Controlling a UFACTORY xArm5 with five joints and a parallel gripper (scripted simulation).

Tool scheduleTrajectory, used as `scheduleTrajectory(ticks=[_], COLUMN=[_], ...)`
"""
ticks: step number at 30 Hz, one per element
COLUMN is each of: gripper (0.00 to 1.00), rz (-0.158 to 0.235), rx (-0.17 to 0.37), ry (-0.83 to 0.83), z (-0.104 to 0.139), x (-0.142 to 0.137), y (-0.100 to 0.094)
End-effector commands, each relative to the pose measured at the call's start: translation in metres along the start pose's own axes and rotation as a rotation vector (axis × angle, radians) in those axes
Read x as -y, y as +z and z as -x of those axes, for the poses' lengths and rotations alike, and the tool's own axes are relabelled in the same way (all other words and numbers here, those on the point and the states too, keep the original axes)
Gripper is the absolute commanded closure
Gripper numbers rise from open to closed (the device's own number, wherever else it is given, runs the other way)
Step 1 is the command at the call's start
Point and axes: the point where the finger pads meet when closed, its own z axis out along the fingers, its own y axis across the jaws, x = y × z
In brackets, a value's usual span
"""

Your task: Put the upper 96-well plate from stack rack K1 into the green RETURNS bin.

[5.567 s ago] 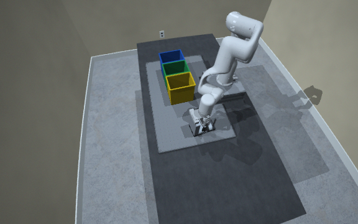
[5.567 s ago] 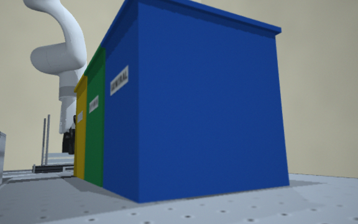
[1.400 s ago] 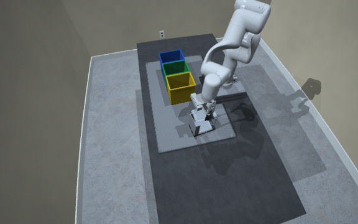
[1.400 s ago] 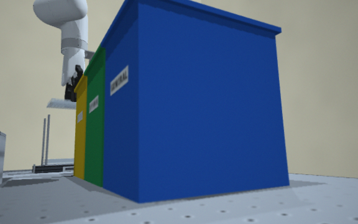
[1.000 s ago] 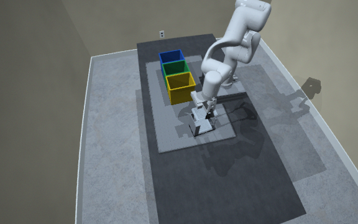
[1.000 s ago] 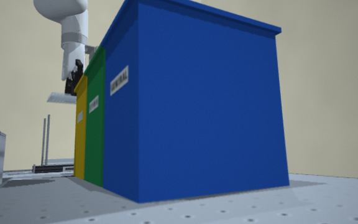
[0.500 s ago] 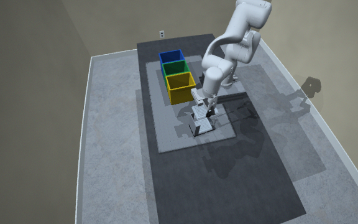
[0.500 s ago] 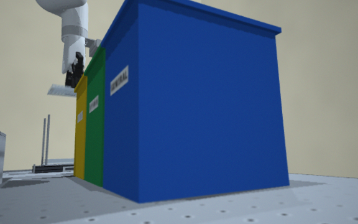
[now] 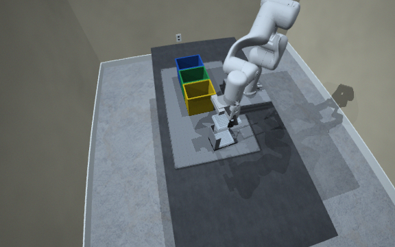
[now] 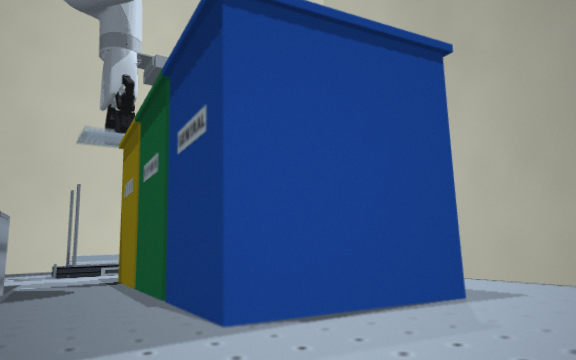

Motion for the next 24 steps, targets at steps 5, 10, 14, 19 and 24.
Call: scheduleTrajectory(ticks=[5,10,14,19,24], gripper=[1.0,1.0,1.0,1.0,1.0], rz=[-0.003,-0.003,-0.003,-0.003,-0.003], rx=[-0.003,-0.002,-0.002,-0.001,-0.001], ry=[0.0,0.09,0.09,0.09,0.09], z=[-0.001,-0.002,-0.003,-0.003,-0.004], x=[0.001,-0.013,-0.026,-0.036,-0.053], y=[-0.002,-0.001,0.0,0.0,0.001])
